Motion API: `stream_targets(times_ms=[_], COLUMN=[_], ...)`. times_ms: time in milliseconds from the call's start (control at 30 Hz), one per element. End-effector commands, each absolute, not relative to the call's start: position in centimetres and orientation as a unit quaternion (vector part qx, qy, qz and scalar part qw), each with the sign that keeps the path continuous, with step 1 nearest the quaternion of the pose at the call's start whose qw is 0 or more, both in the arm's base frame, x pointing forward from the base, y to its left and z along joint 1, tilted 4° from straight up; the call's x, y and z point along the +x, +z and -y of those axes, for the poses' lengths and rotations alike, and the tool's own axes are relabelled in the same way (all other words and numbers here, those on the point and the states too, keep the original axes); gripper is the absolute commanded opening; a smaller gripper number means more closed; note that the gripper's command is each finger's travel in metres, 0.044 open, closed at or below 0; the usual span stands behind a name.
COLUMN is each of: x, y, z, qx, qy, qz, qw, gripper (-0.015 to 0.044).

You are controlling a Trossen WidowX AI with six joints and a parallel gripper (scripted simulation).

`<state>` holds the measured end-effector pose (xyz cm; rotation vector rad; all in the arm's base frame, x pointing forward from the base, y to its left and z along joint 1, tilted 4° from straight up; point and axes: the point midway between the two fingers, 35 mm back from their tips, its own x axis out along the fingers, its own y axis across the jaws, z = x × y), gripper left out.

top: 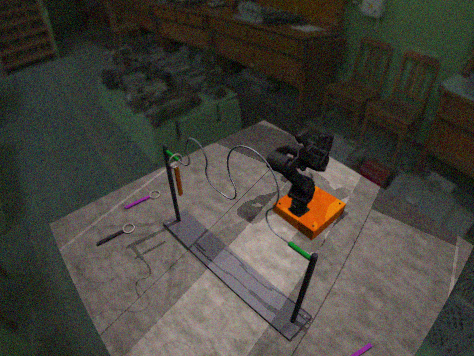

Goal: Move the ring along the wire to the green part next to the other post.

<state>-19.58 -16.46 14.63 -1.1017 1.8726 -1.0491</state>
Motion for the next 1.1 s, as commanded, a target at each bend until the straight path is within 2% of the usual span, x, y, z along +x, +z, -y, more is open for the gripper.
stream_targets(times_ms=[0,267,700,1067], x=[-19.5,-16.3,-8.5,0.0], y=[14.6,15.1,15.7,16.0], z=[16.6,21.1,27.4,30.7], qx=[-0.428,-0.469,-0.48,-0.424], qy=[-0.407,-0.439,-0.435,-0.369], qz=[-0.723,-0.614,-0.411,-0.241], qw=[0.359,0.458,0.641,0.791], gripper=[0.0374,0.0164,0.016,0.016])
